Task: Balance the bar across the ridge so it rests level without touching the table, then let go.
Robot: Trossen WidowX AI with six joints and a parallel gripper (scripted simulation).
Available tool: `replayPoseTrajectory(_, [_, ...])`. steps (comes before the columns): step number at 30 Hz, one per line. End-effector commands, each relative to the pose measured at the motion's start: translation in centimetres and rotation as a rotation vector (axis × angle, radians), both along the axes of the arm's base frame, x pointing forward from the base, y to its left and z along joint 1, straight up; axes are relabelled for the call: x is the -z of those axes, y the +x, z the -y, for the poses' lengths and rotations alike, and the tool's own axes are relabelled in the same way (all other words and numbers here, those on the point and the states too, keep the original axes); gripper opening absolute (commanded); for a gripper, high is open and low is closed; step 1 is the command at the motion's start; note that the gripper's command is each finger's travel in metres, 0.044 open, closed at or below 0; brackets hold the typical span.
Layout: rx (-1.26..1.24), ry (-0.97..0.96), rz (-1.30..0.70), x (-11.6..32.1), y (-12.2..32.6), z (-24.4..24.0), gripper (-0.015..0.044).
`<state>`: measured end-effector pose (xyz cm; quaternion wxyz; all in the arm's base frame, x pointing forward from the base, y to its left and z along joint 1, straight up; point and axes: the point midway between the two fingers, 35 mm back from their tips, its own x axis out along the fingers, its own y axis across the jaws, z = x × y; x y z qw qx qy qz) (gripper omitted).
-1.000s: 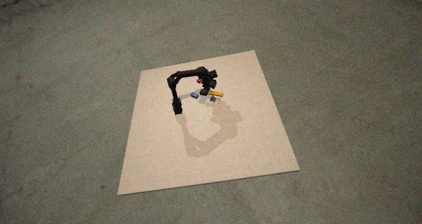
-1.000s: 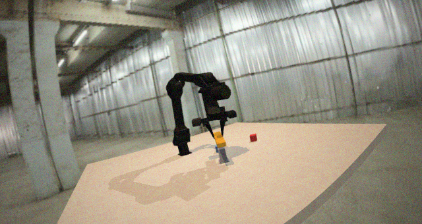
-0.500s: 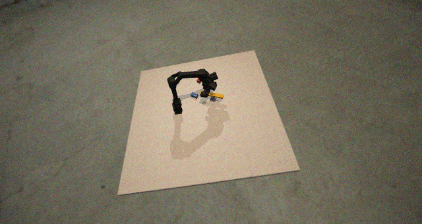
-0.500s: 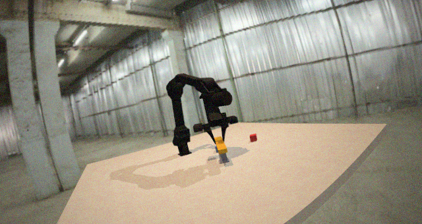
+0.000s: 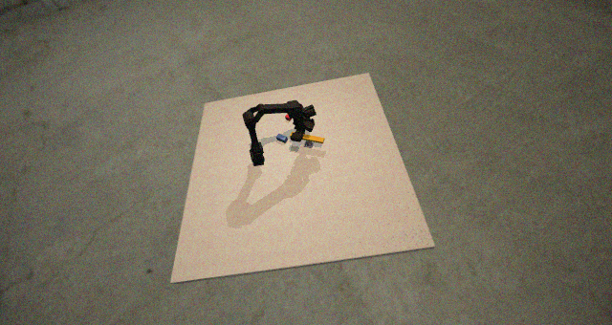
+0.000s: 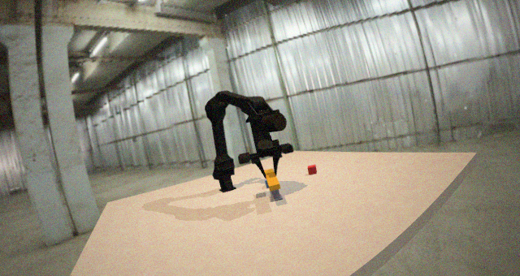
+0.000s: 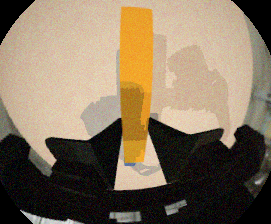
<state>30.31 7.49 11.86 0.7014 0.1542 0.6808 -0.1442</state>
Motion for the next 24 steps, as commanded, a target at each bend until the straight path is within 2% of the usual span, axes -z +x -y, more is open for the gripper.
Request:
replayPoseTrajectory(1, [0.004,0.000,0.000,0.04,0.03,-0.02,0.0000])
replayPoseTrajectory(24, [0.004,0.000,0.000,0.24,0.04,-0.02,0.0000])
